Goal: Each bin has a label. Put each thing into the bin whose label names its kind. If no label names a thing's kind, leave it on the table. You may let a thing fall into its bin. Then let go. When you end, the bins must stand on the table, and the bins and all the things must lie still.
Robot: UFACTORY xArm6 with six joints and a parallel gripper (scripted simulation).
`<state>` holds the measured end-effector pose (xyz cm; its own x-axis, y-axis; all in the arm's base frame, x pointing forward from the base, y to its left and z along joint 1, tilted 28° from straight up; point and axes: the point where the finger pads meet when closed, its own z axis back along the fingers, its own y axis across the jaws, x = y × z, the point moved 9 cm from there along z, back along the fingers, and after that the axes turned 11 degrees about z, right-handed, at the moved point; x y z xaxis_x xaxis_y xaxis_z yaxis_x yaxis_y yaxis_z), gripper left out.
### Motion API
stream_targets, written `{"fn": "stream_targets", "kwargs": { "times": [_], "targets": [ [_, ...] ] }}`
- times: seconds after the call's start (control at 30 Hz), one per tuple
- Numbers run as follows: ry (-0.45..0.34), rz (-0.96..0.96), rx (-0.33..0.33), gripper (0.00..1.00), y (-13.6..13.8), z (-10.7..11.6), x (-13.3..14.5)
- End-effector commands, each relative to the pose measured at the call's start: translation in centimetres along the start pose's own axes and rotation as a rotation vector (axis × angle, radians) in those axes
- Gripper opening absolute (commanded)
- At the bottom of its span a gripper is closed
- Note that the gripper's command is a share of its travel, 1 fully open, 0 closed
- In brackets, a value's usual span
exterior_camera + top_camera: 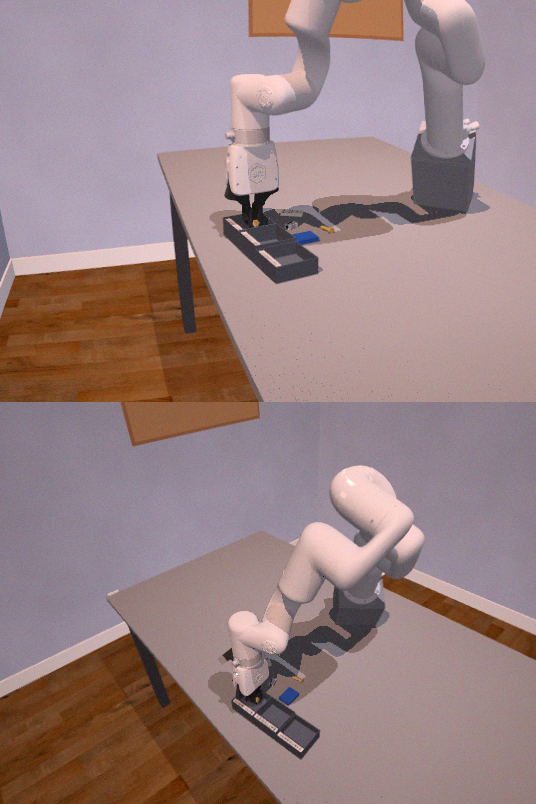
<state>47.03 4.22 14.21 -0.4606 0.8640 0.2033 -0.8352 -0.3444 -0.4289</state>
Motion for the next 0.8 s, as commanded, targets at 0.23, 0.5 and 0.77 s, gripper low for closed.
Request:
{"fn": "stream_targets", "kwargs": {
  "times": [0.23,0.5,0.77],
  "targets": [
    [0.001,0.001,-0.004,0.0,-0.14,-1.11,-0.06],
    [0.001,0.001,-0.004,0.0,-0.15,-1.11,-0.06],
    [0.001,0.001,-0.005,0.29,-0.15,-1.11,-0.06]
  ]
}}
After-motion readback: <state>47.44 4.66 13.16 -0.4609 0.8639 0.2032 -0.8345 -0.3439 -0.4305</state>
